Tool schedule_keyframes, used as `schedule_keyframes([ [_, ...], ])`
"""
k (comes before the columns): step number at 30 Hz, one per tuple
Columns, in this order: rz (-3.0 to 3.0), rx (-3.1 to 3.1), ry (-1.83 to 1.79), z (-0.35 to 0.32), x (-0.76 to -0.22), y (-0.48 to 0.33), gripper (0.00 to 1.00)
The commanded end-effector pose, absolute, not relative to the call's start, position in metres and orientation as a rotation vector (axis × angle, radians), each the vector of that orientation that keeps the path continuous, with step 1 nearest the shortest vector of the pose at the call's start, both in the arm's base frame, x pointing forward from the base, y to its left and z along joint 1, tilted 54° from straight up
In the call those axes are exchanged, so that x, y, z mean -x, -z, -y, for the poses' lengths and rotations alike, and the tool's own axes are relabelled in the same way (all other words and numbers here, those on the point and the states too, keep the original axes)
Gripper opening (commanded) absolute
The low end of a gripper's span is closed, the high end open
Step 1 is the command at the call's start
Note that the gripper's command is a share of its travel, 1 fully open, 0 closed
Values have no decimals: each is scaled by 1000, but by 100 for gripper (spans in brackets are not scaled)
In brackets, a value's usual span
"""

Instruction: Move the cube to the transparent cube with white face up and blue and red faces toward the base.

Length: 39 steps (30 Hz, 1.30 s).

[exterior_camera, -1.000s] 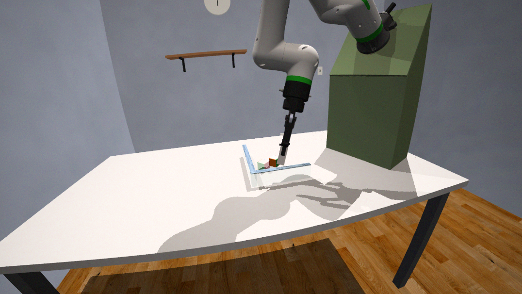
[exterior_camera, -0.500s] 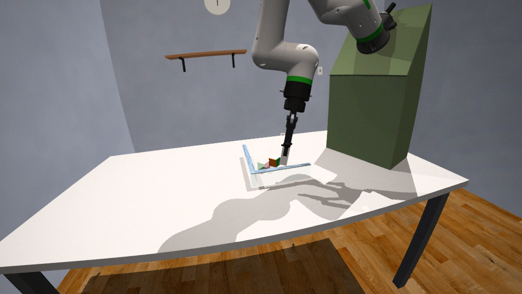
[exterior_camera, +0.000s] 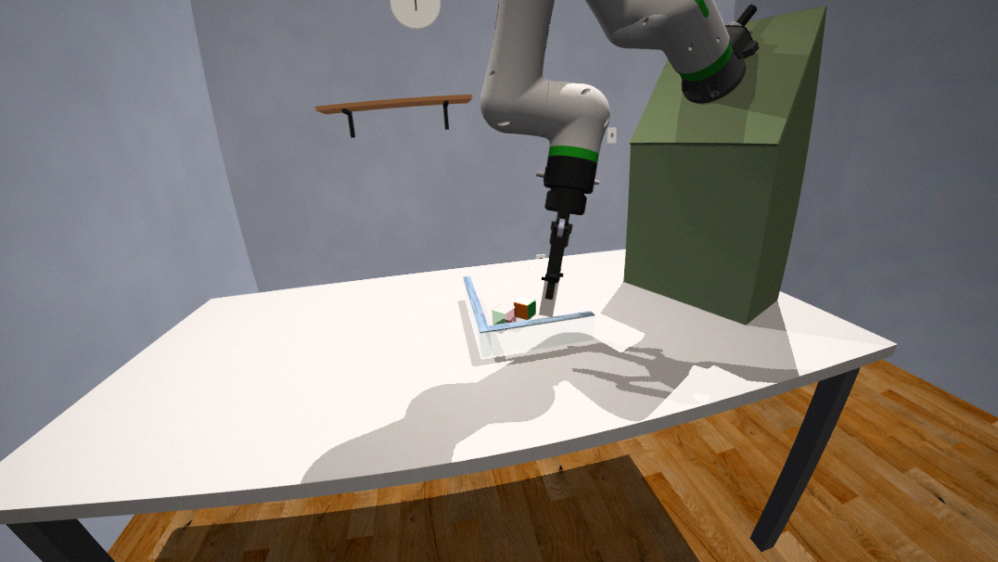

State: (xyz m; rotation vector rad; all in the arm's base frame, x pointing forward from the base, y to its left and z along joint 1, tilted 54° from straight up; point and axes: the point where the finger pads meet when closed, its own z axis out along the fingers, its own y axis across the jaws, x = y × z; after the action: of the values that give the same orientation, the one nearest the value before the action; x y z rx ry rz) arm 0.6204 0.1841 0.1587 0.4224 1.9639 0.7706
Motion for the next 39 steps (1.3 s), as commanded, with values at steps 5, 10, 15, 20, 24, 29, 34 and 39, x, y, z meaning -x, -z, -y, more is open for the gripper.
schedule_keyframes([
  [5,-2113,-975,-833,-120,-640,-134,41],
  [10,-2113,-975,-833,-122,-638,-131,41],
  [15,-2113,-975,-833,-121,-638,-129,41],
  [20,-2113,-975,-833,-120,-639,-129,41],
  [24,-2113,-975,-833,-122,-636,-126,41],
  [29,-2113,-975,-833,-122,-636,-125,41],
  [34,-2113,-975,-833,-120,-637,-124,41],
  [39,-2113,-975,-833,-123,-634,-121,41],
])
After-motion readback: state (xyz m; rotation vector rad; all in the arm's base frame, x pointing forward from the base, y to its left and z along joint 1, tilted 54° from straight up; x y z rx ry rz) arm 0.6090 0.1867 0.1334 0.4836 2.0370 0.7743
